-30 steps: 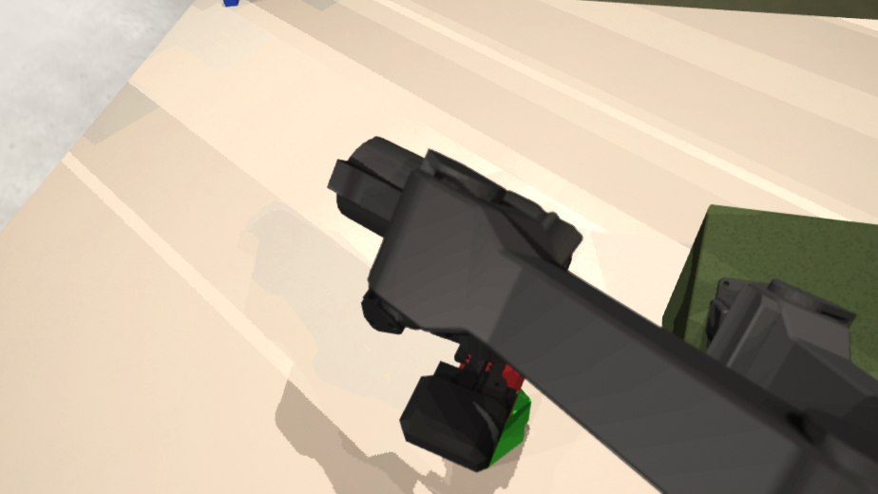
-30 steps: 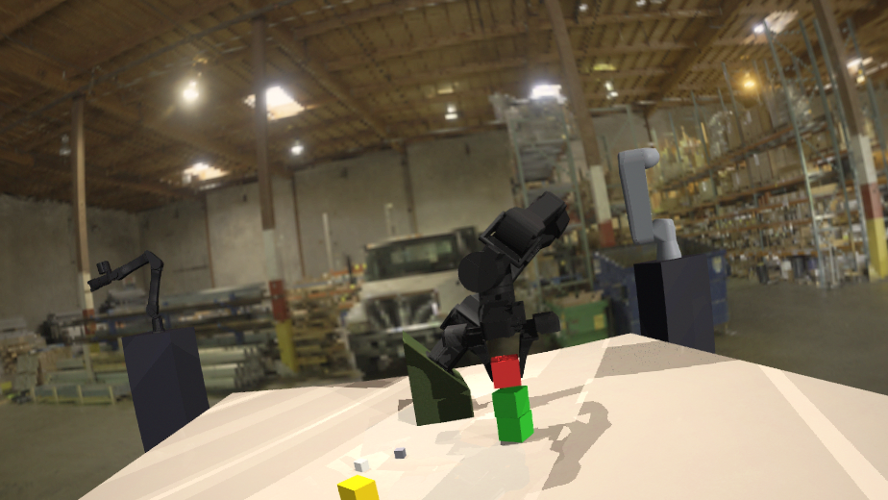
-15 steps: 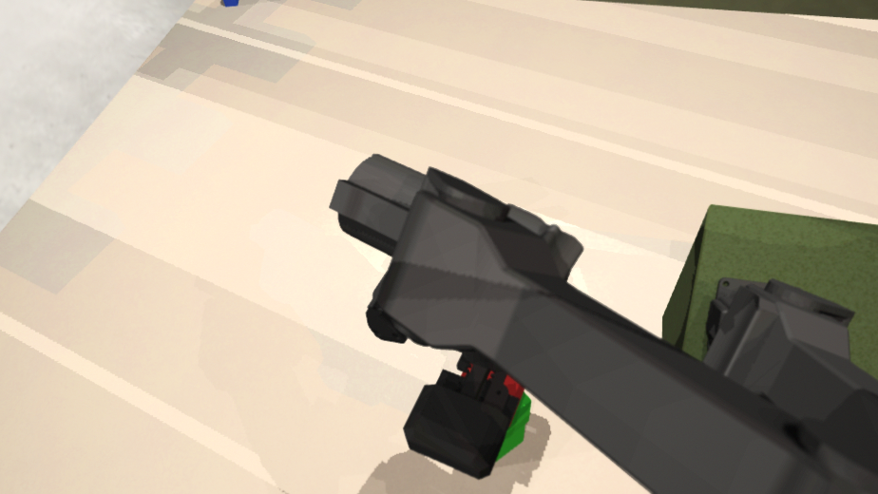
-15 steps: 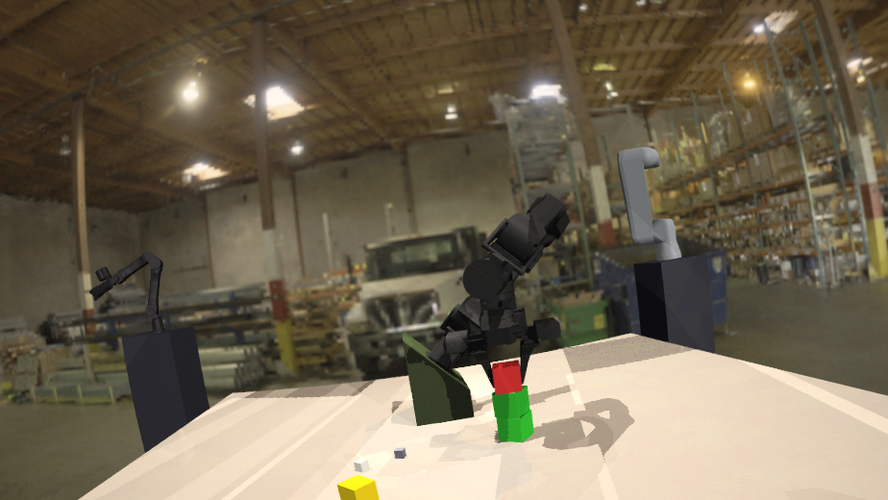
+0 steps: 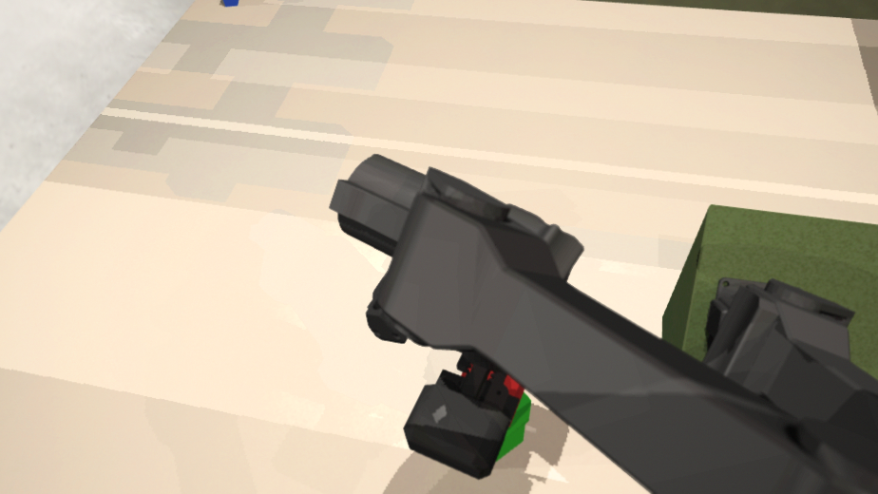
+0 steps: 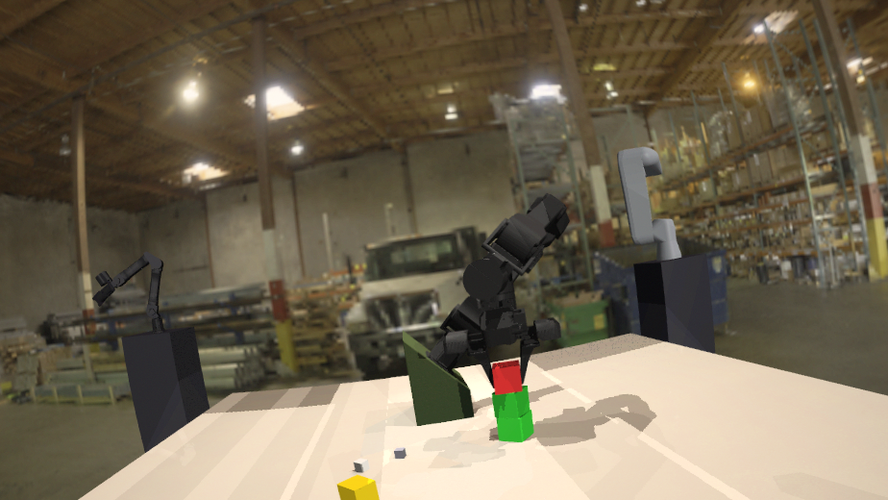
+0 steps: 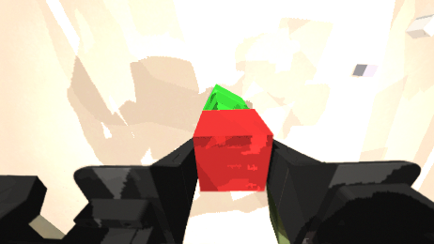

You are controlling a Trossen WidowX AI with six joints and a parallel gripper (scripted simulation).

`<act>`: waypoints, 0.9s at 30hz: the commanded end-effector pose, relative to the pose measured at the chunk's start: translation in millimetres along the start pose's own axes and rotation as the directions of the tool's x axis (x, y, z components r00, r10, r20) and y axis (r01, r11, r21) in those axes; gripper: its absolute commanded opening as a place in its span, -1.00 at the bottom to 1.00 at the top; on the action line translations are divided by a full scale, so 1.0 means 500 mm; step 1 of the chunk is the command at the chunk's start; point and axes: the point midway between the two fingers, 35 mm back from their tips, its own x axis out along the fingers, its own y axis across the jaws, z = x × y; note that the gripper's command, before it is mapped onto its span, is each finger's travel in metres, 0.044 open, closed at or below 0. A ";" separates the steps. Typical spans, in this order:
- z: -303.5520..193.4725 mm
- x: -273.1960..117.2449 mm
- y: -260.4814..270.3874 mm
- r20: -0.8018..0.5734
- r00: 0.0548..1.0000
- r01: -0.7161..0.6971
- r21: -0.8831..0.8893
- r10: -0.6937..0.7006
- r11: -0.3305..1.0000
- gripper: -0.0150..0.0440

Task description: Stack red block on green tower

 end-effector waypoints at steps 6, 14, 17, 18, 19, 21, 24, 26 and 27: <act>0.000 0.000 0.000 0.000 1.000 0.000 0.000 0.000 1.000 0.67; 0.000 0.000 0.000 0.000 1.000 0.000 0.000 0.000 1.000 1.00; 0.000 0.000 0.000 0.000 1.000 0.000 0.000 0.000 1.000 1.00; 0.000 0.000 0.000 0.000 1.000 0.000 0.000 0.000 1.000 1.00; 0.000 0.000 0.000 0.000 1.000 0.000 0.000 0.000 1.000 1.00; 0.000 0.000 0.000 0.000 1.000 0.000 0.000 0.000 1.000 1.00; 0.000 0.000 0.000 0.000 1.000 0.000 0.000 0.000 1.000 1.00; 0.000 0.000 0.000 0.000 1.000 0.000 0.000 0.000 1.000 1.00; 0.000 0.000 0.000 0.000 1.000 0.000 0.000 0.000 1.000 1.00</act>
